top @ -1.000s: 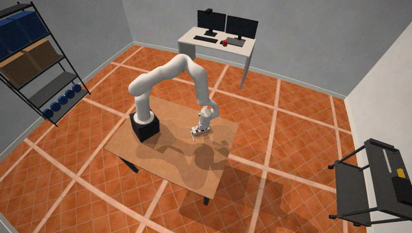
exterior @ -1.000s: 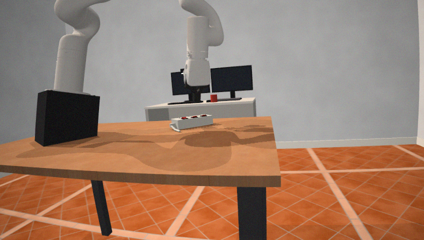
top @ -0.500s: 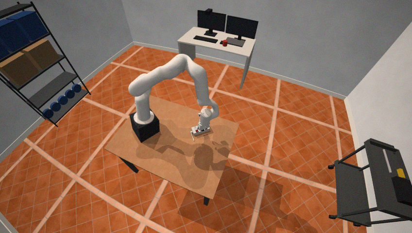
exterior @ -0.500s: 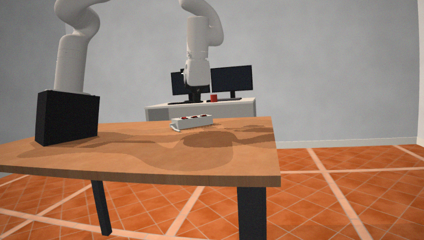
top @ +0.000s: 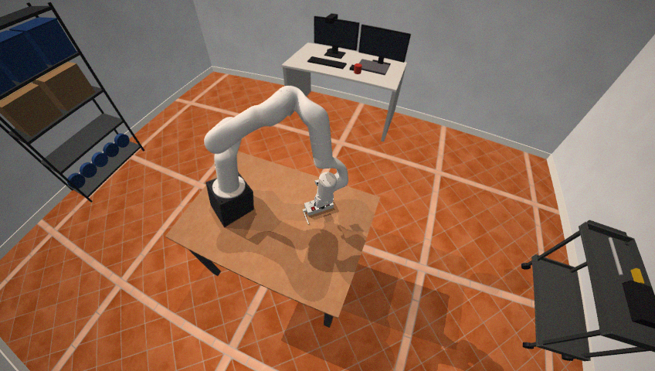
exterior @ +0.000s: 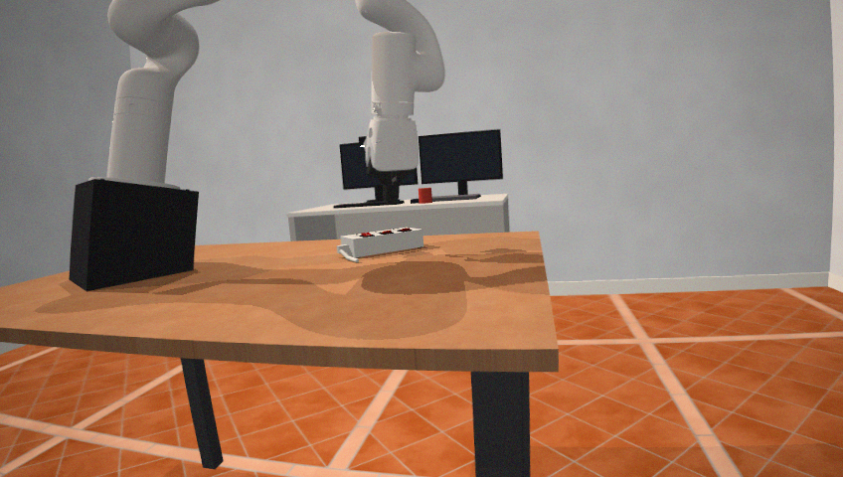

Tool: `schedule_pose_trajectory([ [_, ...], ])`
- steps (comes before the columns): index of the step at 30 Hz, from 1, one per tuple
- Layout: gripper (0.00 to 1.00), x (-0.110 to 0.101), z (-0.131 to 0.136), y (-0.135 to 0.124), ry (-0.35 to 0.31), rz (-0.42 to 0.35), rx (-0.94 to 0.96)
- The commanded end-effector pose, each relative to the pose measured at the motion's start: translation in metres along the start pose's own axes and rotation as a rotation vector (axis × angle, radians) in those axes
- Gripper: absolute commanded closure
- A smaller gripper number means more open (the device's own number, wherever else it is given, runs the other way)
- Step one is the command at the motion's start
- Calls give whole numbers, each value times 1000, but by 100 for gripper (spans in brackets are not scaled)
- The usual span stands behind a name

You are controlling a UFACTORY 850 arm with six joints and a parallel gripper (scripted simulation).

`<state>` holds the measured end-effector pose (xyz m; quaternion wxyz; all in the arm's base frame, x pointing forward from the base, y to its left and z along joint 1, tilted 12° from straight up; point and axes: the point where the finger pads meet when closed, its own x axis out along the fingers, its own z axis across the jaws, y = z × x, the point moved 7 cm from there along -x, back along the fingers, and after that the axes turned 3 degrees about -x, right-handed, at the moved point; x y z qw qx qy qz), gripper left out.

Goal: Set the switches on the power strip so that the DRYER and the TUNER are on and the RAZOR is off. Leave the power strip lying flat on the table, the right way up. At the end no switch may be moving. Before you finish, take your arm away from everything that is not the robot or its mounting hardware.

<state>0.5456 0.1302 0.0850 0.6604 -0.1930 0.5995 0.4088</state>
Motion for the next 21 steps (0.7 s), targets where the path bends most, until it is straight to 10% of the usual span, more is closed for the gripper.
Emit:
schedule_pose_trajectory([
  [1, 100, -1, 1, 0, -1, -1, 0],
  [10, 100, 0, 1, -1, -1, -1, 0],
  [16, 100, 53, 2, -12, -1, 0, -1],
  [21, 100, 57, 1, -13, -1, 0, 0],
])
